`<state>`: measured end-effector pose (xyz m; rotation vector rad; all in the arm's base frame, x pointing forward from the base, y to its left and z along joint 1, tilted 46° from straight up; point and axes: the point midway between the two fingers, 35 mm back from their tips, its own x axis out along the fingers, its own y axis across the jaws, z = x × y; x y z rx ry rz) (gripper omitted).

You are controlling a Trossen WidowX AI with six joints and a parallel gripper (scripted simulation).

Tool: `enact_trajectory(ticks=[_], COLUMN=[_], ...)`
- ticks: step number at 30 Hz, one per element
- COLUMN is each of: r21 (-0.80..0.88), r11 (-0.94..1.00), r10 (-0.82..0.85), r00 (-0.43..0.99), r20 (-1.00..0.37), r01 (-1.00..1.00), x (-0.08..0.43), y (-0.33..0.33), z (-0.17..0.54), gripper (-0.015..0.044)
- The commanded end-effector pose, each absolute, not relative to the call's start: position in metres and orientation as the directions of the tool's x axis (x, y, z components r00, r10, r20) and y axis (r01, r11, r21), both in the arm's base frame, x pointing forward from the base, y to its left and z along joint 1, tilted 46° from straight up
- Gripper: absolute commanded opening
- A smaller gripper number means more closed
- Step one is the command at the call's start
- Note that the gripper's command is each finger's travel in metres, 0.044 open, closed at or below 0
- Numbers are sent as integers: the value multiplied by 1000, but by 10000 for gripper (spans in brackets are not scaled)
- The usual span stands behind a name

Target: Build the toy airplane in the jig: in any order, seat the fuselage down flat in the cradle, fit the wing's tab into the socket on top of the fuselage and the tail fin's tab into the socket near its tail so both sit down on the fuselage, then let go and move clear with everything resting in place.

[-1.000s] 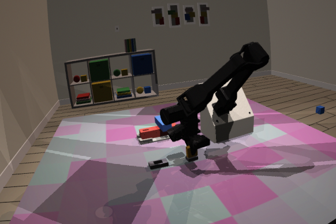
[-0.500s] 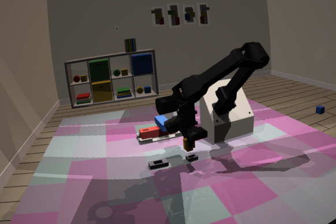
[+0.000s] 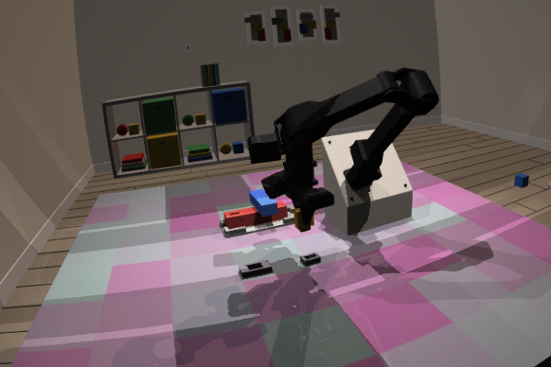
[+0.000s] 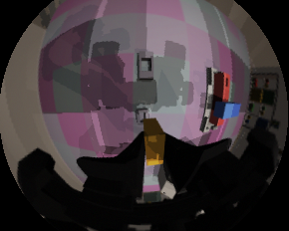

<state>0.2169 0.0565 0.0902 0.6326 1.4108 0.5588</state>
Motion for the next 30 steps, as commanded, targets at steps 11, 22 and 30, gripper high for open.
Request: enact_trajectory(ticks=[11, 22, 30], r21=[713, 714, 711], r11=[701, 700, 702], r10=[708, 708, 706], r00=[104, 106, 108], r20=[-699, -698, -700], r01=[16, 18, 21], x=[206, 215, 229], y=[27, 16, 4], z=[126, 125, 116], gripper=[0, 0, 0])
